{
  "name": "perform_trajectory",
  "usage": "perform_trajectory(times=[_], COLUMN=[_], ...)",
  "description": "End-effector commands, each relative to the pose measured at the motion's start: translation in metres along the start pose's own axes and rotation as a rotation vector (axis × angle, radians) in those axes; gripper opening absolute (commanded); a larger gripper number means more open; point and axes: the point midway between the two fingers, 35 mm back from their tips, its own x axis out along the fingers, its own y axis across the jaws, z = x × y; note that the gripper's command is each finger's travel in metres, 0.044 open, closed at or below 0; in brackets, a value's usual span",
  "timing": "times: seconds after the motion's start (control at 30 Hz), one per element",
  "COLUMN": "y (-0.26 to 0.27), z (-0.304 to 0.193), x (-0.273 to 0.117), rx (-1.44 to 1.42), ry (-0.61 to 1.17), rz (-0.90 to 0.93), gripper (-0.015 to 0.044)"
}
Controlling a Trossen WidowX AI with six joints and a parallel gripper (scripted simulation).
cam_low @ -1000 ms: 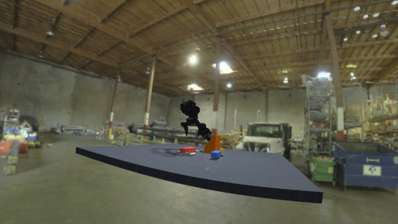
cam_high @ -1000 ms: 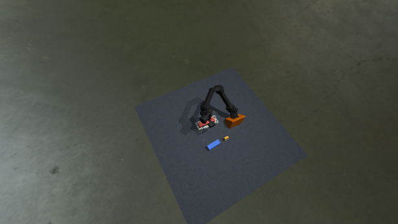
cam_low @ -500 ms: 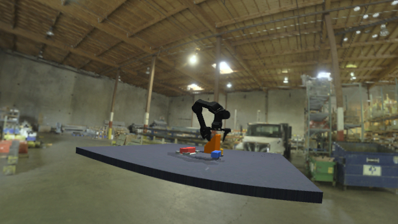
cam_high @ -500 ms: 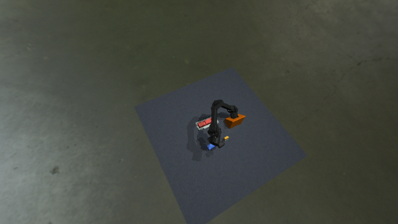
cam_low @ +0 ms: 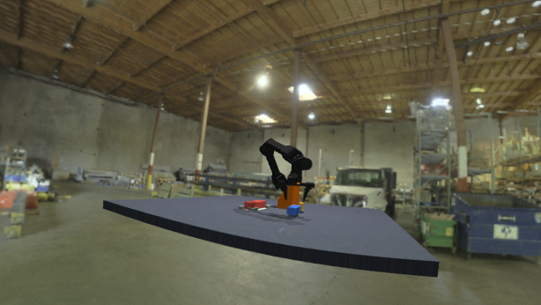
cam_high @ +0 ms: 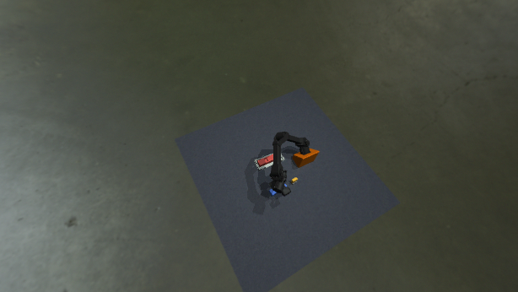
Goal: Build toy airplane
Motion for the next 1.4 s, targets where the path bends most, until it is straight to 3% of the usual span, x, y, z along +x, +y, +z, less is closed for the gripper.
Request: perform_trajectory(times=[0.0, 1.07, 1.37], y=[0.0, -0.001, -0.001], z=[-0.002, -0.003, -0.003], x=[0.012, 0.055, 0.055], rx=[-0.008, -0.007, -0.007], ry=[0.008, 0.008, 0.008], rz=[-0.009, -0.011, -0.011], gripper=[0.044, 0.044, 0.0204])
